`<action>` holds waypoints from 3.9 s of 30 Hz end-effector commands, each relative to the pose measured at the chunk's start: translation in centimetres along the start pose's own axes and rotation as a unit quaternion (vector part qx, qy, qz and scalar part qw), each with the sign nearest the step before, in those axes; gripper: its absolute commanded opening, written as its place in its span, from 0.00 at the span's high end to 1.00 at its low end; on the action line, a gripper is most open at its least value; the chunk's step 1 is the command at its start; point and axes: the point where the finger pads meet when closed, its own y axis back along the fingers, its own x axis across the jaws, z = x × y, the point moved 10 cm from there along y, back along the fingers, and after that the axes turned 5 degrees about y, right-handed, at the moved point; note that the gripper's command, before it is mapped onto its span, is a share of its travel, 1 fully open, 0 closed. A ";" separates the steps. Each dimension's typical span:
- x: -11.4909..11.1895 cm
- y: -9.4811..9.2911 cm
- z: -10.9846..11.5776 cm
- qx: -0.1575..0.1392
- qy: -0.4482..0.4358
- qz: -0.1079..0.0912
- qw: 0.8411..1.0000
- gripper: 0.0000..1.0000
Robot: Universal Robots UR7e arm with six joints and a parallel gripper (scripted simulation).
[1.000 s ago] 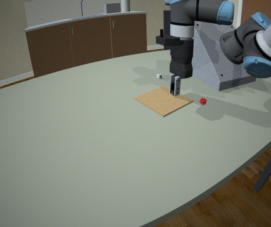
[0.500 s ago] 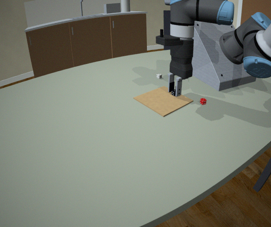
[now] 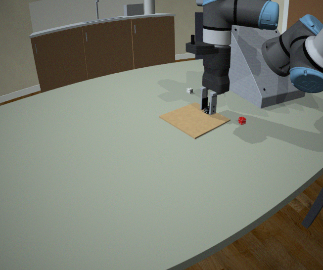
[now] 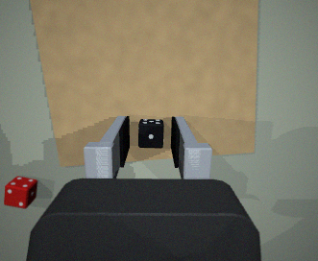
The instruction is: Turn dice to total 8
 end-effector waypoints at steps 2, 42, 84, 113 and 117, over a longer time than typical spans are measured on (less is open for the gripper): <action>0.0 0.6 0.1 0.000 -0.001 -0.001 1.000 0.36; 0.0 8.9 0.1 0.000 -0.001 -0.001 1.000 0.00; -9.6 6.6 3.8 0.000 -0.099 -0.001 0.995 0.36; -9.6 6.6 3.8 0.000 -0.099 -0.001 0.995 0.36; -9.6 6.6 3.8 0.000 -0.099 -0.001 0.995 0.36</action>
